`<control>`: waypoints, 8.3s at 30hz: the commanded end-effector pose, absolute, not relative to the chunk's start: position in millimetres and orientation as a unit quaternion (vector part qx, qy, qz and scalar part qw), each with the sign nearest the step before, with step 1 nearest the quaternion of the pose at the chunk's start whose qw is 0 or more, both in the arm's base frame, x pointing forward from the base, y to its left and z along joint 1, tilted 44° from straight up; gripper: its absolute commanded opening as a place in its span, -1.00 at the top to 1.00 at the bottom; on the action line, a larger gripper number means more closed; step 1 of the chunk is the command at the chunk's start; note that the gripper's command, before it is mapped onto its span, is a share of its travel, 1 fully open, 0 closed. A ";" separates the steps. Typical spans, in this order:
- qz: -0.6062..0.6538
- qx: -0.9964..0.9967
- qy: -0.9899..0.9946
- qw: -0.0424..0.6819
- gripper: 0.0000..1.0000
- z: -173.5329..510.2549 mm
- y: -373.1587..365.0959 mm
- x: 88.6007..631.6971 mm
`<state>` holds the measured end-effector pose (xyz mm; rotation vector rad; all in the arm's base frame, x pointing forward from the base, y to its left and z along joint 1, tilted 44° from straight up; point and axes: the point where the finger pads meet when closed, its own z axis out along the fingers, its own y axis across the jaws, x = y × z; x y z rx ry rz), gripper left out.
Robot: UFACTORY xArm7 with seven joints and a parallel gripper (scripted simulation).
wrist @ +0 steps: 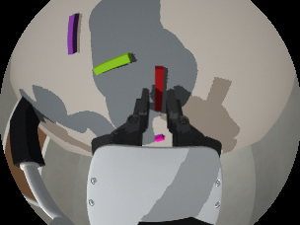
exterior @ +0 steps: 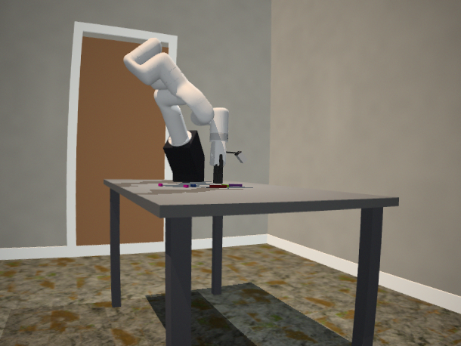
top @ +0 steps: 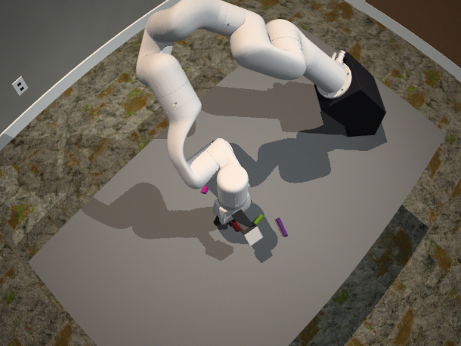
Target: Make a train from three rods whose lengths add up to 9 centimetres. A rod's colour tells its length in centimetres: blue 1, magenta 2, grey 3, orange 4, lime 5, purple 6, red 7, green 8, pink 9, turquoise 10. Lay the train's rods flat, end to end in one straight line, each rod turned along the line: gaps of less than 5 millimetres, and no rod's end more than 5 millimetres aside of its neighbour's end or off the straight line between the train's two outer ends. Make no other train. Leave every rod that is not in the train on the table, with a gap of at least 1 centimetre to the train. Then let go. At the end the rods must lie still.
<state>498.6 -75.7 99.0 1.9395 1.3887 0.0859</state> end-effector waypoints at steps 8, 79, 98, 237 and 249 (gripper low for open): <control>0.035 0.755 0.542 0.369 0.51 98.6 -75.2 500.2; 0.035 0.755 0.542 0.369 0.51 98.7 -74.4 501.3; 0.035 0.755 0.542 0.369 0.51 98.3 -74.7 501.6; 0.039 0.761 0.532 0.368 0.92 151.8 -60.7 412.4; 0.039 0.762 0.532 0.368 0.92 150.6 -62.2 409.3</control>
